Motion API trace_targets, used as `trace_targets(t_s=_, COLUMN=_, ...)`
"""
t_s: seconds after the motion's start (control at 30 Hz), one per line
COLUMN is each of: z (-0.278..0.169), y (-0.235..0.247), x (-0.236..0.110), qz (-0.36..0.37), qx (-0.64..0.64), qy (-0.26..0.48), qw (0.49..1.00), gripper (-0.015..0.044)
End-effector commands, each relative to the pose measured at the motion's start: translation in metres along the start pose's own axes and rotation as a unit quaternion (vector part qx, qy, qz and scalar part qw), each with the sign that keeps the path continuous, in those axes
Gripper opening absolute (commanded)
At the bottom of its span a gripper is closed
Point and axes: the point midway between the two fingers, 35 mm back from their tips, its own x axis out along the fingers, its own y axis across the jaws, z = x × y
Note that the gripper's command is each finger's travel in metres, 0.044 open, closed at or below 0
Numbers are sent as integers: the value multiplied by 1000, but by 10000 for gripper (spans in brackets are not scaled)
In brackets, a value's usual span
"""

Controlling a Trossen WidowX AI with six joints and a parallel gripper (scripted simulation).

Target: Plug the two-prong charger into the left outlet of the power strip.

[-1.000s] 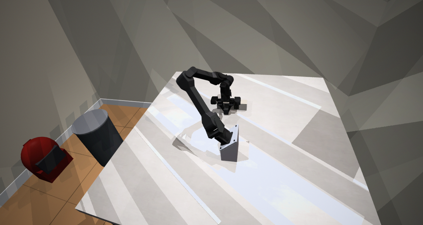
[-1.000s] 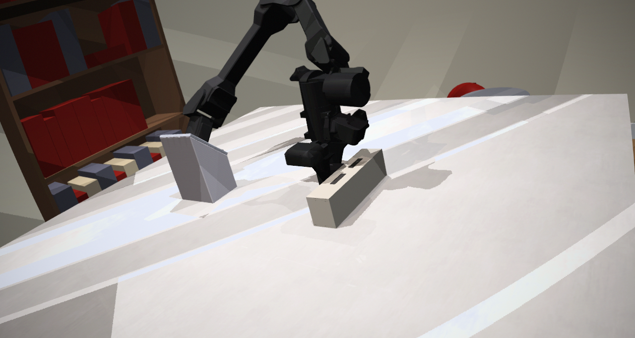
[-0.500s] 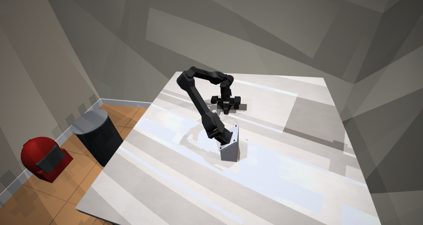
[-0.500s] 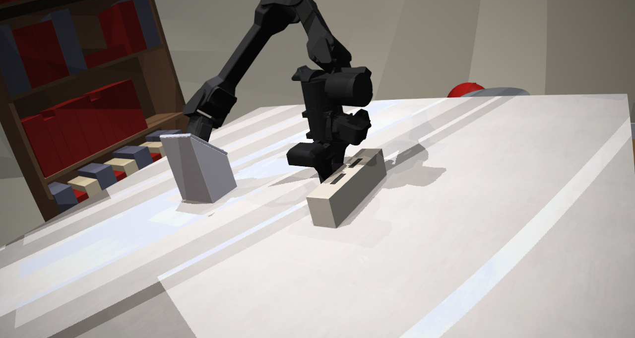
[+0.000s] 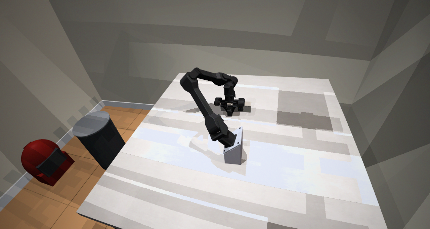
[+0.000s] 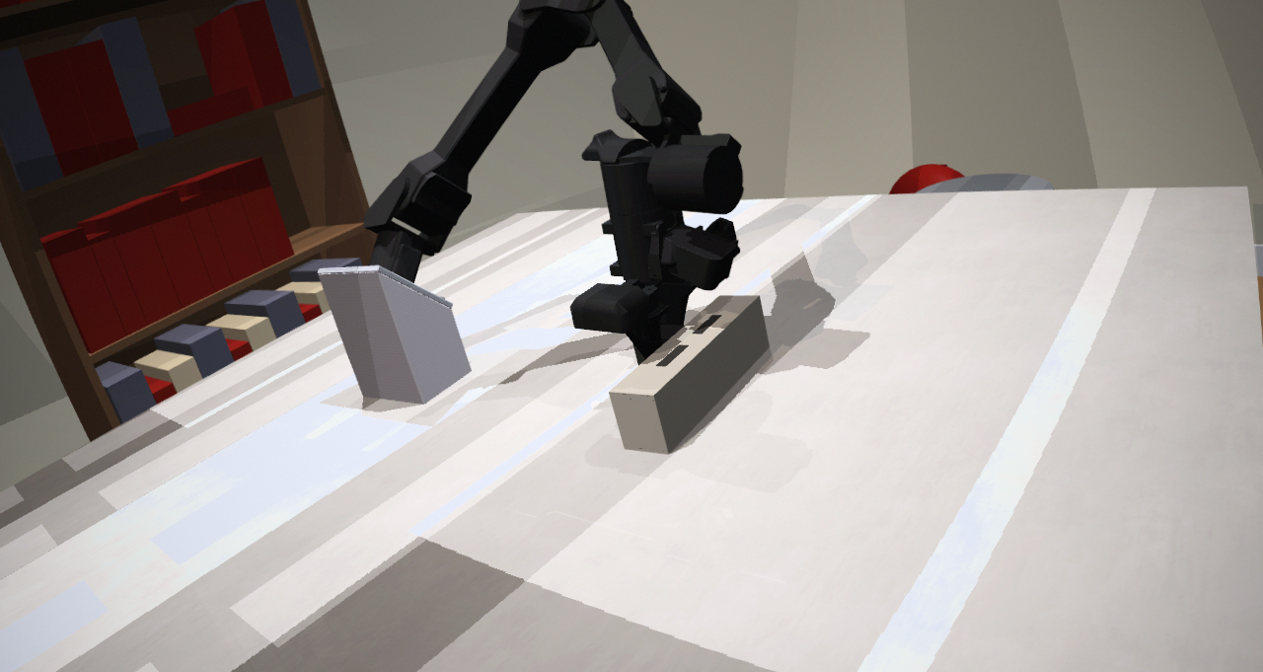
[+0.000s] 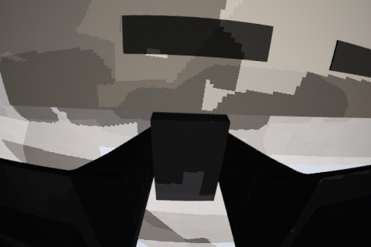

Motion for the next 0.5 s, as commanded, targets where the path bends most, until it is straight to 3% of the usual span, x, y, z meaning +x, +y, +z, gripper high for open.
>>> trace_targets(t_s=0.0, z=5, y=0, x=0, qz=2, qx=0, qy=-4, qw=1000, gripper=0)
trace_targets(t_s=0.47, z=11, y=0, x=-1, qz=2, qx=0, qy=-4, qw=1000, gripper=0)
